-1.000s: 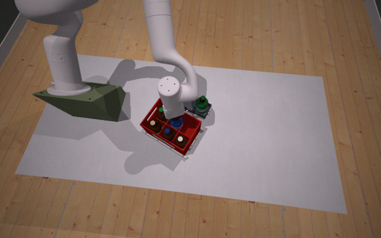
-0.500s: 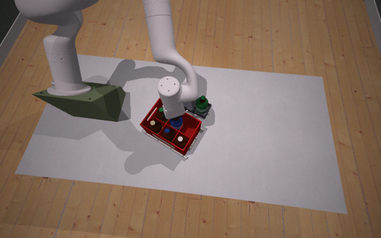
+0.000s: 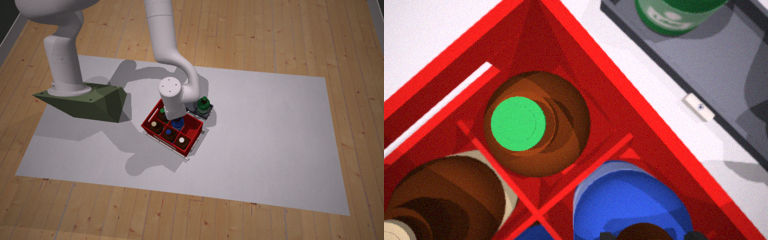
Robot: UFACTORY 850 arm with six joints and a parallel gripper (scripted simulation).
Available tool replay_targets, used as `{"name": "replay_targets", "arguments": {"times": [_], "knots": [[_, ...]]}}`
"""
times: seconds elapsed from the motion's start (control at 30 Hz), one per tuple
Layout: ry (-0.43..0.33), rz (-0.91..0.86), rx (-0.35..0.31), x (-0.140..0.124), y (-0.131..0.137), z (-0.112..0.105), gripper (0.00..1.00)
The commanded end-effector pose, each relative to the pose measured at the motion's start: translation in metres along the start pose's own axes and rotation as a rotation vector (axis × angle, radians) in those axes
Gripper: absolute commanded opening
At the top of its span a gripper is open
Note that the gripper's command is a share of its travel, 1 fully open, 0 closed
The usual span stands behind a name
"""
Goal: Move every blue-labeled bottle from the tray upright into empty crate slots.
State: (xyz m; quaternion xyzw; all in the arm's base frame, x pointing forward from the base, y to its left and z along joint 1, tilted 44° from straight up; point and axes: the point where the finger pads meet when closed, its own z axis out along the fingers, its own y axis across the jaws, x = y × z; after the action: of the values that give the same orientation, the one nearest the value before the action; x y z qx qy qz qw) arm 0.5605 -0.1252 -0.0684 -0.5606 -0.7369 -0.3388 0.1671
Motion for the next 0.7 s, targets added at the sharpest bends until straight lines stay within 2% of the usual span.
{"name": "replay_targets", "arguments": {"times": [0.0,0.67], "knots": [[-0.002,-0.001,-0.002,-0.0006,0.001,-0.0012,0.0],[-0.002,-0.001,-0.002,-0.0006,0.001,0.0035,0.0]]}}
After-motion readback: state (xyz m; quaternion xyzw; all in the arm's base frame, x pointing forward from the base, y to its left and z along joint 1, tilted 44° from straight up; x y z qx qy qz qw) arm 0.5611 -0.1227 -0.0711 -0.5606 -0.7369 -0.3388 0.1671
